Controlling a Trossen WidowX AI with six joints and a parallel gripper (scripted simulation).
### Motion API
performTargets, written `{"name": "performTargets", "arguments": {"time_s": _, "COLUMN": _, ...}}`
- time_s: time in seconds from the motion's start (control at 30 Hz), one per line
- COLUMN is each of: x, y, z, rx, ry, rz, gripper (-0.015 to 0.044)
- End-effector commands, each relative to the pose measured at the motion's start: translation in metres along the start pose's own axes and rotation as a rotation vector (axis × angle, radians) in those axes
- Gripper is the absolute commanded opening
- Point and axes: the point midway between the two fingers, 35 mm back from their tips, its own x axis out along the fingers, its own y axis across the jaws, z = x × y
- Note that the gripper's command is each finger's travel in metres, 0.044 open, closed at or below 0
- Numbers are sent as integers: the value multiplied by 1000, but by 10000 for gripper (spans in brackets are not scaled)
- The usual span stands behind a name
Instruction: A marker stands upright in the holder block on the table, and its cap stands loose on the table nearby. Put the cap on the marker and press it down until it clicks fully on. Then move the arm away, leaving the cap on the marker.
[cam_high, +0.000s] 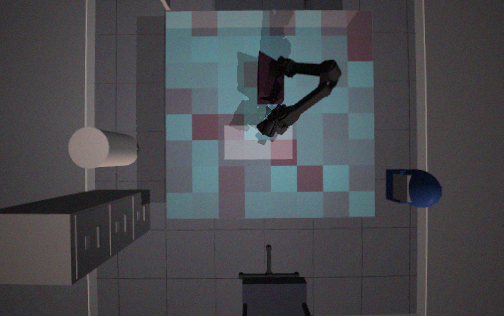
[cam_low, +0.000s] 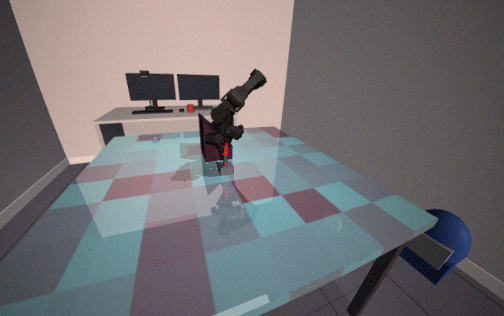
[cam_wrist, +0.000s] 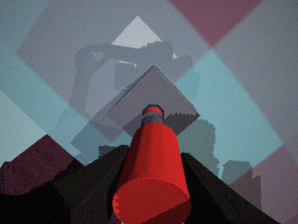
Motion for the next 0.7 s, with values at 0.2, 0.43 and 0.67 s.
{"name": "performTargets", "arguments": {"time_s": 0.2, "x": 18, "y": 1, "z": 0, "rx": 9, "ry": -5, "rz": 6, "gripper": 0}}
{"name": "performTargets", "arguments": {"time_s": 0.43, "x": 29, "y": 2, "z": 0, "rx": 9, "ry": -6, "rz": 7, "gripper": 0}}
{"name": "performTargets", "arguments": {"time_s": 0.67, "x": 36, "y": 3, "z": -1, "rx": 9, "ry": -7, "rz": 8, "gripper": 0}}
